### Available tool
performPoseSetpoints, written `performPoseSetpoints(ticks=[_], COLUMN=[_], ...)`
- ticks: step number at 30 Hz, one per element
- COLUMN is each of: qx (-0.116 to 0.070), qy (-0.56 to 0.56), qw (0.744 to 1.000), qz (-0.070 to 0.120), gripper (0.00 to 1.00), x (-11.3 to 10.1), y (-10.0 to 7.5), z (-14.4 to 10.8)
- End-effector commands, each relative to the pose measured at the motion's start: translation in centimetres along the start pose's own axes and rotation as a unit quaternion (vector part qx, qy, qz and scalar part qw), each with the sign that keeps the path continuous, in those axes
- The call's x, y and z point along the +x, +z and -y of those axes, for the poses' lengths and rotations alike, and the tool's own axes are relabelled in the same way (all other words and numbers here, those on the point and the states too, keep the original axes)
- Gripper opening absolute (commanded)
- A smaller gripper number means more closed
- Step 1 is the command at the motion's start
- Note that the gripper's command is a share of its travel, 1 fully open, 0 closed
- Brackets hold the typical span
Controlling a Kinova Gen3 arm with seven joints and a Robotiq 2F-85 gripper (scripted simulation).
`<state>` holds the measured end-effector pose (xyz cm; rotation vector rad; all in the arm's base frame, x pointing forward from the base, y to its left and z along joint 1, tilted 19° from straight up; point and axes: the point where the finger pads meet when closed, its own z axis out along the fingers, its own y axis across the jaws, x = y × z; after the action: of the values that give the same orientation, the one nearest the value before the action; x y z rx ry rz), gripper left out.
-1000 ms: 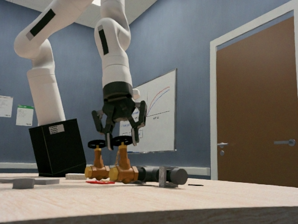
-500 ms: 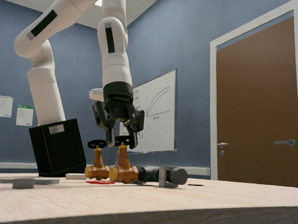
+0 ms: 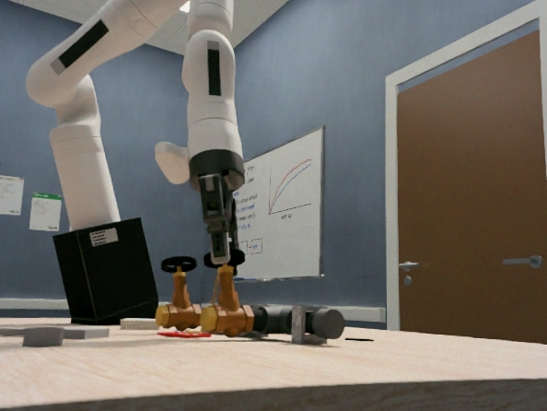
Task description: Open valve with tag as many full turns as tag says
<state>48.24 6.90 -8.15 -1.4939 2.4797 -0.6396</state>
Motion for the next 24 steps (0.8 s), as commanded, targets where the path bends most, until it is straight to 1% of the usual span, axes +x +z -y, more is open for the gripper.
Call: performPoseSetpoints(ticks=[1,5,7,13,18,24], qx=[-0.002,-0.002,-0.002,-0.001,-0.001,-0.001], qy=[-0.087,-0.163,-0.163,-0.235,-0.262,-0.27], qw=[0.996,0.987,0.987,0.972,0.965,0.963], qz=[0.002,0.002,0.002,0.003,0.003,0.003], gripper=[0.59,0.59,0.59,0.59,0.59,0.59], x=[-0.06,-0.06,-0.06,-0.06,-0.06,-0.06], y=[-0.03,-0.02,-0.02,-0.02,-0.02,-0.03], z=[0.04,0.04,0.04,0.04,0.04,0.04])
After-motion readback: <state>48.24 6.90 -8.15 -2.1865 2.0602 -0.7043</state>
